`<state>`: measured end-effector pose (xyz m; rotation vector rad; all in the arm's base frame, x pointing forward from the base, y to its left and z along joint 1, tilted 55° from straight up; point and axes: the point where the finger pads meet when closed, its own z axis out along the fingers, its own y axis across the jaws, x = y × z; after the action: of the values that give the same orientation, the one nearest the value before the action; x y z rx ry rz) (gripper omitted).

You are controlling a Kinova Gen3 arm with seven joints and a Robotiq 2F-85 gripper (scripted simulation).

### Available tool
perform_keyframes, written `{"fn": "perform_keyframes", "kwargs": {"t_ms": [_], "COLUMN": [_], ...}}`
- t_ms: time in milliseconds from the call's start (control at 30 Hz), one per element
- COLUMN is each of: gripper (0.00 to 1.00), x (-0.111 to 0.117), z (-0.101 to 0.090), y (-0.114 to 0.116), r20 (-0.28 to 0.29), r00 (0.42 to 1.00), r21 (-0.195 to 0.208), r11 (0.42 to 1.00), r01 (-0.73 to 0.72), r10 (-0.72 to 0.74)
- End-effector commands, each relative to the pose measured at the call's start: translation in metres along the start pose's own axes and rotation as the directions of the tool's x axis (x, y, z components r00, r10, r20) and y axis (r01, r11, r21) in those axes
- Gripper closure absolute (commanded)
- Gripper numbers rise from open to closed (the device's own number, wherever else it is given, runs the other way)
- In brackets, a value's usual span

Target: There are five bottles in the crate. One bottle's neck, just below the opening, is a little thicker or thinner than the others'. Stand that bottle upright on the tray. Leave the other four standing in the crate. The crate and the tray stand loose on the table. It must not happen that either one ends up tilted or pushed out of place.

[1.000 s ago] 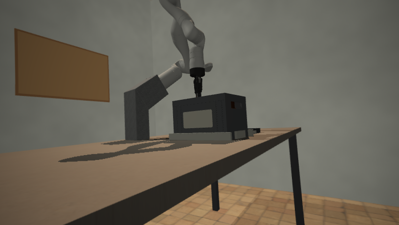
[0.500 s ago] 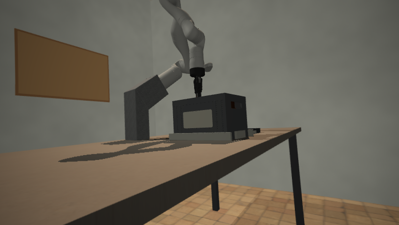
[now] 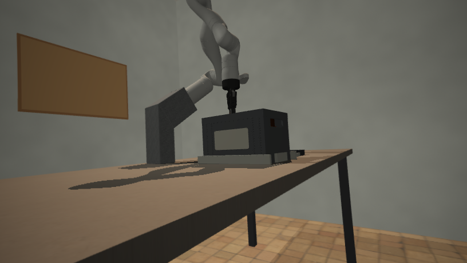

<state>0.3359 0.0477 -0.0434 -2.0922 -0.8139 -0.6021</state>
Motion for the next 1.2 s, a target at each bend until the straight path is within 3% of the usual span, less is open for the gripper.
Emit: {"fn": "perform_keyframes", "kwargs": {"t_ms": [0,567,1167], "gripper": [1.0,1.0,1.0], "x": [0.0,0.0,0.0], "z": [-0.001,-0.002,-0.016], "y": [0.001,0.001,0.001], "r20": [0.0,0.0,0.0], "r00": [1.0,1.0,1.0], "r21": [-0.002,-0.002,-0.002], "r11": [1.0,1.0,1.0], "r01": [0.0,0.0,0.0], "r10": [0.0,0.0,0.0]}}
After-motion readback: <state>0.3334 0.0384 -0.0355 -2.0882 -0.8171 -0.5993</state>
